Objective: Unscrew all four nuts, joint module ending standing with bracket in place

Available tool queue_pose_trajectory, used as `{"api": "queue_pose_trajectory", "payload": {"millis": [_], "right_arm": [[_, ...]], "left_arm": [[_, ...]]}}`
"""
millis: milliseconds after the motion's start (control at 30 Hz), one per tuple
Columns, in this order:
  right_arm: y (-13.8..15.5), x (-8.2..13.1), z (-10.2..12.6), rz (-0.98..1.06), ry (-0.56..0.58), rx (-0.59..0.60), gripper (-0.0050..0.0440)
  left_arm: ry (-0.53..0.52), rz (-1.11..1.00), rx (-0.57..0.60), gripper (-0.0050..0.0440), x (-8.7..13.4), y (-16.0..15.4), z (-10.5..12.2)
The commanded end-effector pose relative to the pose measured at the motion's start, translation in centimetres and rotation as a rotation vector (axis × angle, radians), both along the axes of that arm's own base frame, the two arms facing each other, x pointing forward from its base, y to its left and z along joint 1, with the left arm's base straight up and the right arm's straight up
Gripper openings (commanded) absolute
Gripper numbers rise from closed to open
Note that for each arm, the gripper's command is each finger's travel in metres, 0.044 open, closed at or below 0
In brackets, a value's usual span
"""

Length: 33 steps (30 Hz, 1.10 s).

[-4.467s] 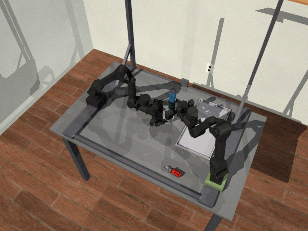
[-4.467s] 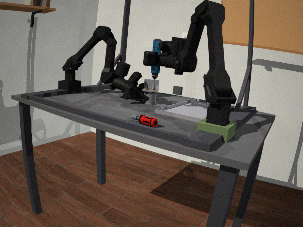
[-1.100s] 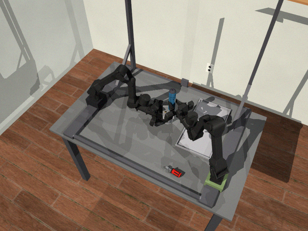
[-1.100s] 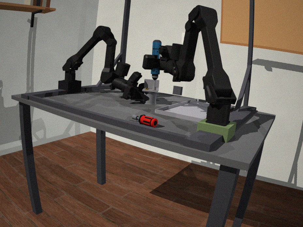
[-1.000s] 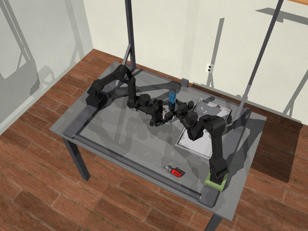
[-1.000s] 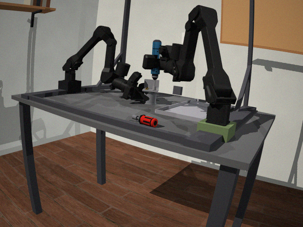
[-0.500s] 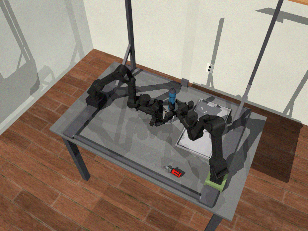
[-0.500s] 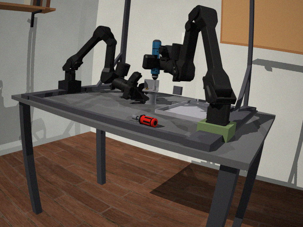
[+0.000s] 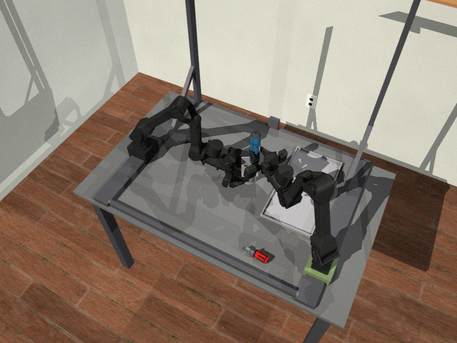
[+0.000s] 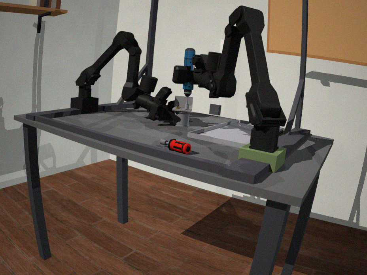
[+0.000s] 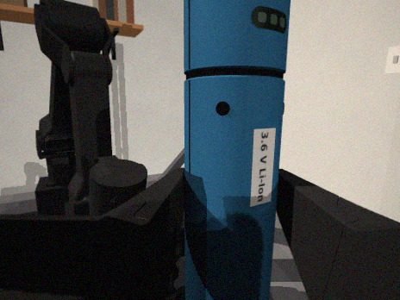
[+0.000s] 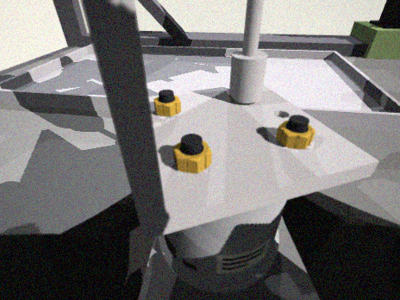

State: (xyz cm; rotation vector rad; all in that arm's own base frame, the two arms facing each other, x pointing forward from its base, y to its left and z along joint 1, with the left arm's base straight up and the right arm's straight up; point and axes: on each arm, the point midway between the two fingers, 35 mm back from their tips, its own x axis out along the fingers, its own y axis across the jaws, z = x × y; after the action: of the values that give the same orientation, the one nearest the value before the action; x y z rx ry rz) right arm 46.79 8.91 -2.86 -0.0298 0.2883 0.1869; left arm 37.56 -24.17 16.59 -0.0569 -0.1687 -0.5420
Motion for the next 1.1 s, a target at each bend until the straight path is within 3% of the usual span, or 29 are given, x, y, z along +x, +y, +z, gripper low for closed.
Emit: {"api": "queue_pose_trajectory", "payload": {"millis": [0, 400, 500, 967, 1067], "right_arm": [[0.1, 0.6, 1.5, -0.001, -0.037, 0.010, 0.0242], [0.1, 0.6, 1.5, -0.001, -0.037, 0.010, 0.0242], [0.1, 0.6, 1.5, -0.001, -0.037, 0.010, 0.0242], [0.1, 0.6, 1.5, -0.001, -0.037, 0.010, 0.0242], [0.1, 0.6, 1.5, -0.001, -0.037, 0.010, 0.0242]], "left_arm": [[0.095, -0.003, 0.064, 0.0162, -0.3, 0.0, -3.3], [0.084, -0.003, 0.056, 0.0162, -0.3, 0.0, -0.9], [0.095, -0.003, 0.063, 0.0162, -0.3, 0.0, -1.2], [0.080, -0.003, 0.053, 0.0162, -0.3, 0.0, 2.0], [0.086, -0.003, 0.057, 0.0162, -0.4, 0.1, 1.8]]}}
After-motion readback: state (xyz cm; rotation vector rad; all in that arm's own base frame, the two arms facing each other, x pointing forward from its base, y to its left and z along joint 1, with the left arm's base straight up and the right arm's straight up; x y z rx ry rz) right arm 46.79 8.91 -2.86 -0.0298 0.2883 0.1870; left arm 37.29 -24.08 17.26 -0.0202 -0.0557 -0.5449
